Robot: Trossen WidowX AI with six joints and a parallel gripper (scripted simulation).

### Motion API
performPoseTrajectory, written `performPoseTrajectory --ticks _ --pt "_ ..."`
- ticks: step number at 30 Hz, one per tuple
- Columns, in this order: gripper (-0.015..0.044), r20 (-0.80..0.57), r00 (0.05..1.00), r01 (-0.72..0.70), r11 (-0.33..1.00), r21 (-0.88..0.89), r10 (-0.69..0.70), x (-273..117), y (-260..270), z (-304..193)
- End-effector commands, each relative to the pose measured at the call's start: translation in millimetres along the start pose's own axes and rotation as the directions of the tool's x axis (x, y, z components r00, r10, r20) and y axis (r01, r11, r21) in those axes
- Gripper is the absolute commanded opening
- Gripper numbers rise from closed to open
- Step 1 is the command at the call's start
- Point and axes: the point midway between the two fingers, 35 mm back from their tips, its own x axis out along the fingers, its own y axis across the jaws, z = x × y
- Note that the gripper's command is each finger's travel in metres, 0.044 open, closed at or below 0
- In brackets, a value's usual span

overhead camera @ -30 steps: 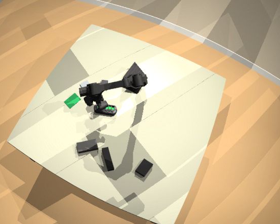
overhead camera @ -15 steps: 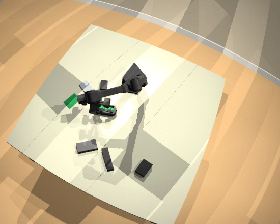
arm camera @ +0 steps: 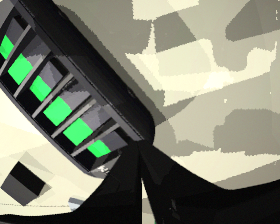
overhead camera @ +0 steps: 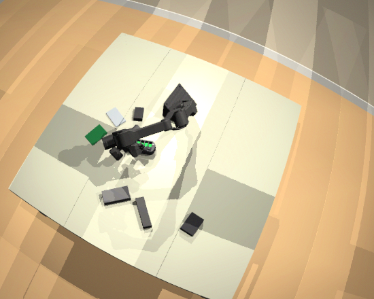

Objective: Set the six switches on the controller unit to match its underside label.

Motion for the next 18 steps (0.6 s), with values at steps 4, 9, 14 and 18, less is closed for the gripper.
performPoseTrajectory --ticks 4,9,14,18 --pt "0.0000 -0.053 0.998 -0.054 0.813 -0.579 0.029 0.5 -15.9 13.8" --pt "0.0000 -0.053 0.998 -0.054 0.813 -0.579 0.029 0.5 -15.9 13.8" --pt "0.0000 -0.053 0.998 -0.054 0.813 -0.579 0.029 0.5 -15.9 13.8" --pt "0.0000 -0.053 0.998 -0.054 0.813 -0.579 0.029 4.4 -17.0 14.3"
